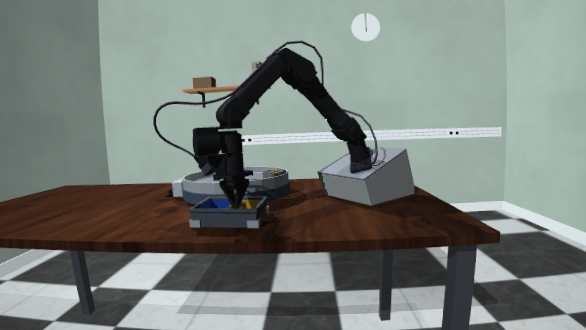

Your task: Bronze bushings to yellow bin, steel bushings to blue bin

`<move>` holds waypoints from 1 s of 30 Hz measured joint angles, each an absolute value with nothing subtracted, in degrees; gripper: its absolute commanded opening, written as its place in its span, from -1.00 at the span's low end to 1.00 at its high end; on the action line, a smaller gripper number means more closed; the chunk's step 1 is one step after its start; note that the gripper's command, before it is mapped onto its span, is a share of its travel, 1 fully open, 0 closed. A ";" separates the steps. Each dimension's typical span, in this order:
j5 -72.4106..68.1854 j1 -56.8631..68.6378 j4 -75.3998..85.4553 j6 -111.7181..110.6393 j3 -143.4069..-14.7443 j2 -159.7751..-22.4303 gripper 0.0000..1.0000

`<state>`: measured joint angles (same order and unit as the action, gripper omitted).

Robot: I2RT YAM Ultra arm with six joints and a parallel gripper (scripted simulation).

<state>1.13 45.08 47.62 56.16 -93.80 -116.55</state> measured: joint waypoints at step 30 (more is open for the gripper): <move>1.13 45.08 46.89 56.16 -93.69 -117.05 -1.00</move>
<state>1.13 45.08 46.89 56.16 -93.69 -117.05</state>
